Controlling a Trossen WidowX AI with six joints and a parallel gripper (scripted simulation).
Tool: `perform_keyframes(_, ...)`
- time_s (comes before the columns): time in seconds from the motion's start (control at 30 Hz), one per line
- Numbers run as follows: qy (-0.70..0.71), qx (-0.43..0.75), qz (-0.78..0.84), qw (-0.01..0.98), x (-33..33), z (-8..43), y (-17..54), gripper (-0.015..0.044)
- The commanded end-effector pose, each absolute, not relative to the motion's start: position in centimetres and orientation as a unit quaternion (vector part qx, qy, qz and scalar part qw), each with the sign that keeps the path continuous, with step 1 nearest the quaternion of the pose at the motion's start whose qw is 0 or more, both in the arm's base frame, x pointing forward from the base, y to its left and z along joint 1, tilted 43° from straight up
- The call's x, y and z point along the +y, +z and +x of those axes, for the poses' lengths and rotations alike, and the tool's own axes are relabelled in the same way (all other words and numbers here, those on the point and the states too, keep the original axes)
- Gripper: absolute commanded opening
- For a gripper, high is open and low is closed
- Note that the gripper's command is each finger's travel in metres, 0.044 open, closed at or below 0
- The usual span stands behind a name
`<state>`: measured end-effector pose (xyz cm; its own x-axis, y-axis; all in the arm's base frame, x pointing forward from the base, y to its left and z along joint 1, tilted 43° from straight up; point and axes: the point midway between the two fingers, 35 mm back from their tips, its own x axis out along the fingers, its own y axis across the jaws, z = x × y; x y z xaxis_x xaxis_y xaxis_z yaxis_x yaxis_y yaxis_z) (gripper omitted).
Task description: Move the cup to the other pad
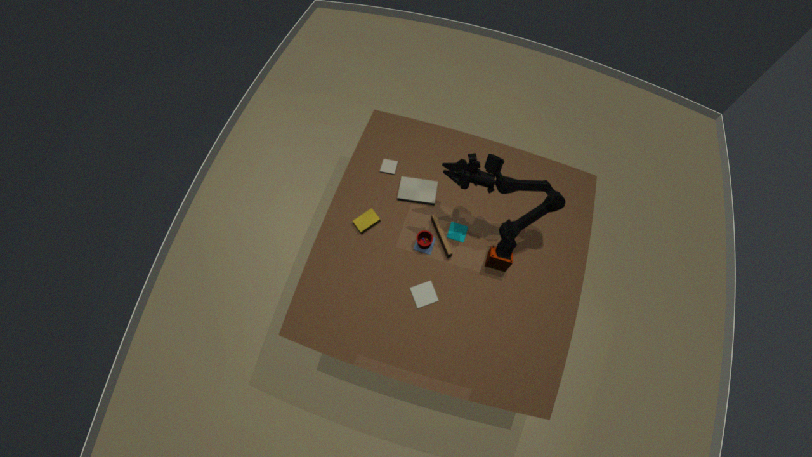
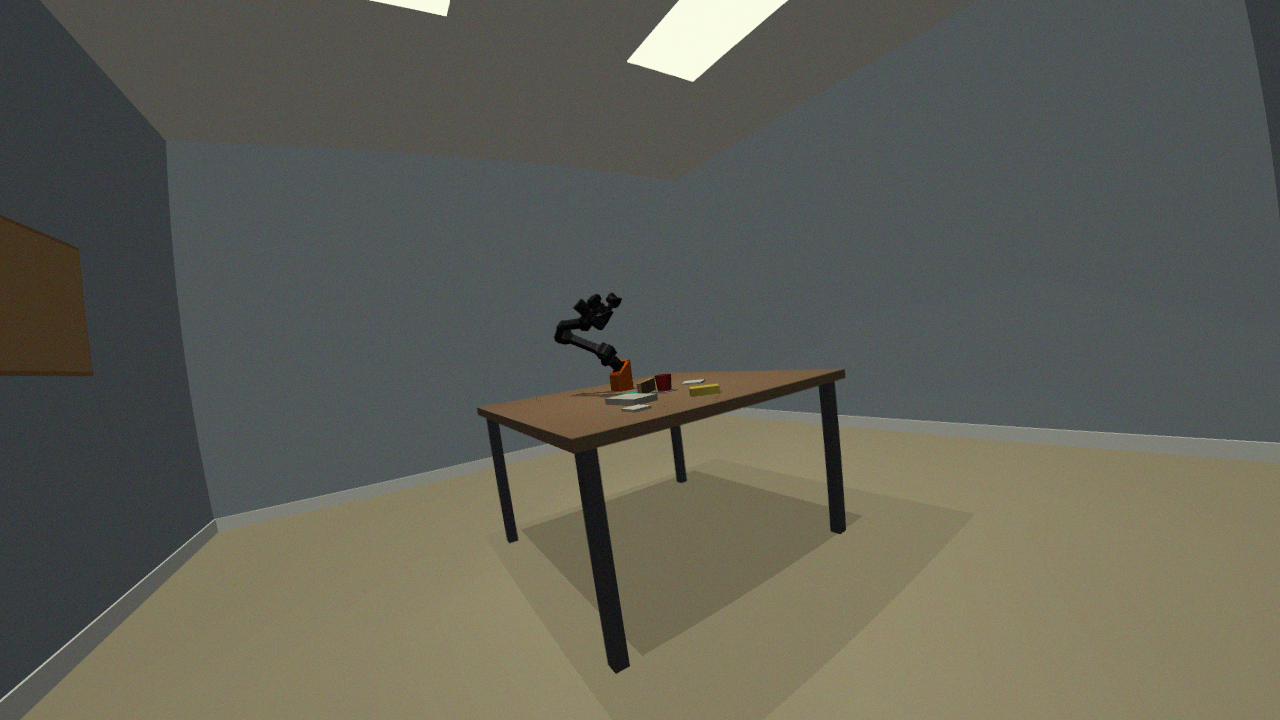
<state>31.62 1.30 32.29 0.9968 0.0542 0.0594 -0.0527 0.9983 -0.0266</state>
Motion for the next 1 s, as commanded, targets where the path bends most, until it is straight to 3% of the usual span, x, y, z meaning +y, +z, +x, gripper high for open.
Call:
perform_keyframes(0.0, 0.026, -0.027, -0.01, 0.999, 1.3, 31.7, 32.2, 0.0374)
perform_keyframes(0.3, -0.07, 0.2, 0.16, 0.964, 0.7, 36.9, 22.1, 0.0148)
perform_keyframes(0.63, -0.374, 0.371, 0.329, 0.784, -0.9, 37.3, 9.0, 0.0148)
perform_keyframes(0.97, -0.665, 0.3, 0.286, 0.621, -2.9, 33.4, 1.0, 0.0148)
